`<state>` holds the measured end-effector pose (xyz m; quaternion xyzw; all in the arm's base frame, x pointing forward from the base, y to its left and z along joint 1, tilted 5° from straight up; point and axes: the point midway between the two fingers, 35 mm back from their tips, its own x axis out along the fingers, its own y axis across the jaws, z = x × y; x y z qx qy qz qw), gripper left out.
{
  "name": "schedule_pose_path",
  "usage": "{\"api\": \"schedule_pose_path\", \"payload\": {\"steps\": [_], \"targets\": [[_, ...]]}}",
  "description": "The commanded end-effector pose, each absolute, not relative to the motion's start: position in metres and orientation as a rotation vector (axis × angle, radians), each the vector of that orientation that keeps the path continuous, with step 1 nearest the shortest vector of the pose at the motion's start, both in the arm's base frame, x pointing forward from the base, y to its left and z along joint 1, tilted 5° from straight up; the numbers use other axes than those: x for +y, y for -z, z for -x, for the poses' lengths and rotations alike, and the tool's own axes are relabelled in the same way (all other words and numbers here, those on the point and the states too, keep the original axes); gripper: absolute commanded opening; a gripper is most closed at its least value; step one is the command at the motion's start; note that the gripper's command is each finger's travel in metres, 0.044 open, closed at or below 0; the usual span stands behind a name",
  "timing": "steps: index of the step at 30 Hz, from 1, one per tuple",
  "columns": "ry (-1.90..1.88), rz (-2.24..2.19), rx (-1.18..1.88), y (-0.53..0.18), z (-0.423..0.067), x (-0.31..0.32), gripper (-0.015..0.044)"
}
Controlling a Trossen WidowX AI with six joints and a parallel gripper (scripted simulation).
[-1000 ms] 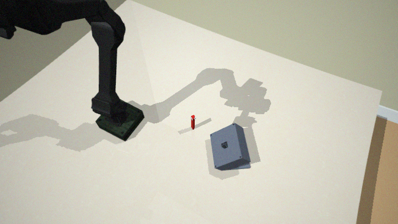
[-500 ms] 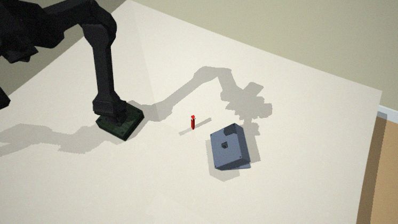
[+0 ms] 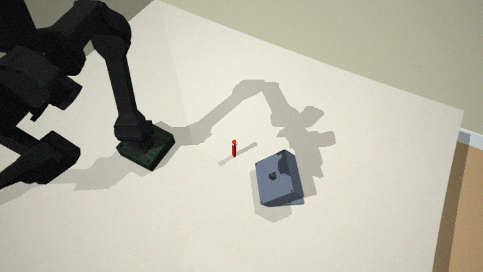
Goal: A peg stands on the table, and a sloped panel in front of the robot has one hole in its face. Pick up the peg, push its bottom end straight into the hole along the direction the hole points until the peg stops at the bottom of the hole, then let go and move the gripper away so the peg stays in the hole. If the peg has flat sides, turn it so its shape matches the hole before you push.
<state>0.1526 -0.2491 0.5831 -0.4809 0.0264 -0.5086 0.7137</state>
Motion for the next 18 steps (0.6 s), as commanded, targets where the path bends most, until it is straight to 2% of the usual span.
{"api": "schedule_pose_path", "payload": {"steps": [1,18], "targets": [[1.065,1.004,0.061,-0.568,-0.170,-0.251,0.0440],[0.801,0.690,0.085,-0.505,-0.247,-0.243,0.0440]]}}
